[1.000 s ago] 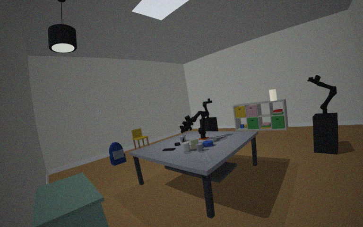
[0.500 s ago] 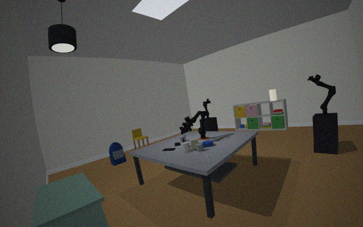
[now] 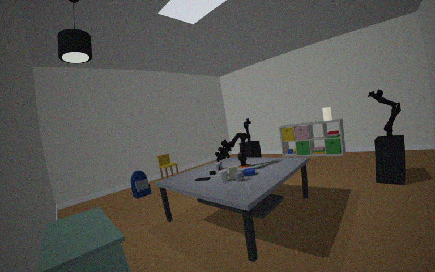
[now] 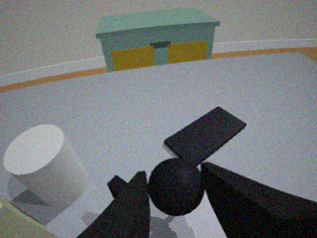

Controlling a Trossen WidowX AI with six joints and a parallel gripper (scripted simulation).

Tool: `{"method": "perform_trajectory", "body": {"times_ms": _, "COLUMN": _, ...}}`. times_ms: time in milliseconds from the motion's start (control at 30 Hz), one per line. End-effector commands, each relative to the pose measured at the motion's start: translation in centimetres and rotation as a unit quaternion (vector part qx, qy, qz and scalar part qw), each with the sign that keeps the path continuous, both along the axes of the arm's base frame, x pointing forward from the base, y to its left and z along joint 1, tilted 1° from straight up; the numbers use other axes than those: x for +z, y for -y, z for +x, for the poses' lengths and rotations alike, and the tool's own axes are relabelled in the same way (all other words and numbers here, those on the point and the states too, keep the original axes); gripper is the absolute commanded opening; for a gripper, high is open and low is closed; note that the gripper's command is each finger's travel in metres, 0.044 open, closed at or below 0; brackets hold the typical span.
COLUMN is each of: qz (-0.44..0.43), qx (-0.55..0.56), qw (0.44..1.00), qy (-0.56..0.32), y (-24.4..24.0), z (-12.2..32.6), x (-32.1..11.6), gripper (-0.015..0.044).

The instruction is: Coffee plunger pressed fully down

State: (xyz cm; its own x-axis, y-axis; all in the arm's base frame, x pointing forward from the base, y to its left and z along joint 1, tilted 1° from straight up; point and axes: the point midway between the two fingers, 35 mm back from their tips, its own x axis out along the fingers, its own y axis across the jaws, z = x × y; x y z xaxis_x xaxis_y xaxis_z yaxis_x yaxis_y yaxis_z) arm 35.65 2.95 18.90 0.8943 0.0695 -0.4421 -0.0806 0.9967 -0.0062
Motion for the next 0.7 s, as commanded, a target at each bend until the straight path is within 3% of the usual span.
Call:
{"method": "perform_trajectory", "body": {"times_ms": 0, "qz": 0.0, "qx": -0.001, "qw": 1.0, "qy": -0.011, "y": -0.01, "z": 0.08, "x": -0.57, "gripper": 0.0114}}
{"method": "perform_trajectory", "body": {"times_ms": 667, "qz": 0.0, "qx": 0.0, "qw": 1.0, "qy": -0.004, "y": -0.02, "z": 0.17, "x": -0.08, "gripper": 0.0114}}
